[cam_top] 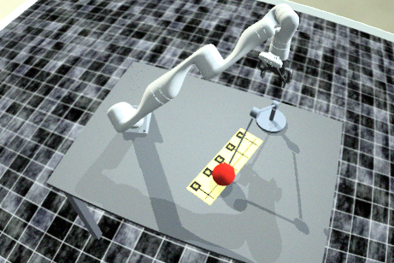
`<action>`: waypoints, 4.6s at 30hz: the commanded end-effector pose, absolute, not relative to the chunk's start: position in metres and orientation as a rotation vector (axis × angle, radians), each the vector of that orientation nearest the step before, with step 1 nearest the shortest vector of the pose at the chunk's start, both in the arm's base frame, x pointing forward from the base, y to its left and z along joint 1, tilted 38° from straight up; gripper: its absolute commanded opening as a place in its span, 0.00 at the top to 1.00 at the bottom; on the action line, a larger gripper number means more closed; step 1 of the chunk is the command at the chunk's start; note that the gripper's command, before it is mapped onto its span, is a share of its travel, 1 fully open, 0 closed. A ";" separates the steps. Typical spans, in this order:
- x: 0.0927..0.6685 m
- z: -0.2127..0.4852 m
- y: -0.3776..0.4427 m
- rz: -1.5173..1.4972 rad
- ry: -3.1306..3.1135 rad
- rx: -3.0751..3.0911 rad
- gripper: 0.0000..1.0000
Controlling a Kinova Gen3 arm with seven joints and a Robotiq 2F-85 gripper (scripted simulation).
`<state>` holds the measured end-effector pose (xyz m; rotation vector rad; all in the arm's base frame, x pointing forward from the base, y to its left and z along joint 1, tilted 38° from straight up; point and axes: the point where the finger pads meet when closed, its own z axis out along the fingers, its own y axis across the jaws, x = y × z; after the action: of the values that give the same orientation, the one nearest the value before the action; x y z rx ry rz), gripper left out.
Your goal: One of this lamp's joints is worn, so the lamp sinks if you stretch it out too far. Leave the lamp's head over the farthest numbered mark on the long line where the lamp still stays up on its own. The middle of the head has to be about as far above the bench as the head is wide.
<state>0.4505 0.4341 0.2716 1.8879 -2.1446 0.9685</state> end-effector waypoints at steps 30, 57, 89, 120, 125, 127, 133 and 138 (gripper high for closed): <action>0.438 0.309 0.423 0.984 -2.166 1.934 0.00; 0.416 0.350 0.338 0.987 -2.145 1.923 0.00; 0.391 0.408 0.238 0.991 -2.121 1.920 0.00; 0.386 0.433 0.217 0.843 -2.198 2.050 0.00; 0.386 0.432 0.218 0.785 -2.229 2.097 0.00; 0.386 0.432 0.218 0.770 -2.235 2.108 0.00; 0.385 0.430 0.220 0.678 -2.274 2.178 0.00; 0.385 0.428 0.222 0.598 -2.304 2.236 0.00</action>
<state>0.3847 0.2291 0.4232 2.2316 -2.2752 0.6145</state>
